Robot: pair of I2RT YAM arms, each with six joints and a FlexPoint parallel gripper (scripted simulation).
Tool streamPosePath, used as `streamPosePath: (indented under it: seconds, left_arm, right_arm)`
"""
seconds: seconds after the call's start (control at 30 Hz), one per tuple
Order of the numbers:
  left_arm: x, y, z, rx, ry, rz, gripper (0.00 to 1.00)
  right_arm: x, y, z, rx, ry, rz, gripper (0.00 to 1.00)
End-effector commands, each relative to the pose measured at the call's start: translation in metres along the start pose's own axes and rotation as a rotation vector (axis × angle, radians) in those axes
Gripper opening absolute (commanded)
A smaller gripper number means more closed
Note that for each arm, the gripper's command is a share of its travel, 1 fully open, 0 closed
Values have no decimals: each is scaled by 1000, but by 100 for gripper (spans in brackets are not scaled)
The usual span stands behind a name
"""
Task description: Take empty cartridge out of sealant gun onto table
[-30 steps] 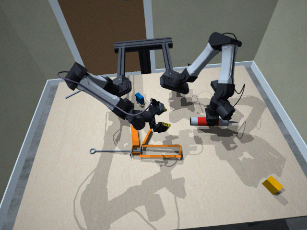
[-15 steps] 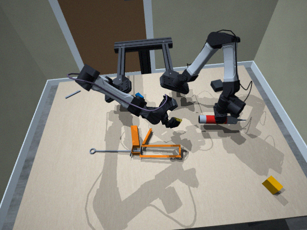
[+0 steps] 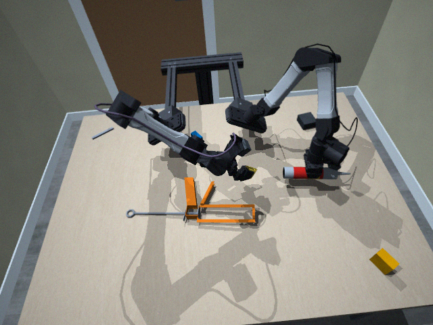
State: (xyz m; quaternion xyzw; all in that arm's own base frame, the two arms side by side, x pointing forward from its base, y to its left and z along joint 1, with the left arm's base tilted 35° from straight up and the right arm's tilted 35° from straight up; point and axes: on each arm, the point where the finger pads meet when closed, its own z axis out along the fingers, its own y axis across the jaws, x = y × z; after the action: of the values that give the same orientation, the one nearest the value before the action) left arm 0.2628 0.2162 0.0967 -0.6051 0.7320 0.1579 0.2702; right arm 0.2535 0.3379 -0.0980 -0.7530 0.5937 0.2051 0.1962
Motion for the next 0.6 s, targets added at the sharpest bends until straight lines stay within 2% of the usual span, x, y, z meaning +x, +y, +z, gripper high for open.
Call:
streamPosePath:
  seconds: [0.0, 0.23, 0.57]
  left_arm:
    - [-5, -5, 17, 26, -19, 5, 36]
    - [0, 1, 44, -1, -2, 7, 36]
    - [-3, 5, 43, -13, -5, -5, 36]
  right_arm:
    - [-23, -15, -4, 45, -41, -42, 100]
    - [-23, -15, -4, 45, -41, -42, 100]
    - [-23, -15, -4, 45, -41, -42, 100]
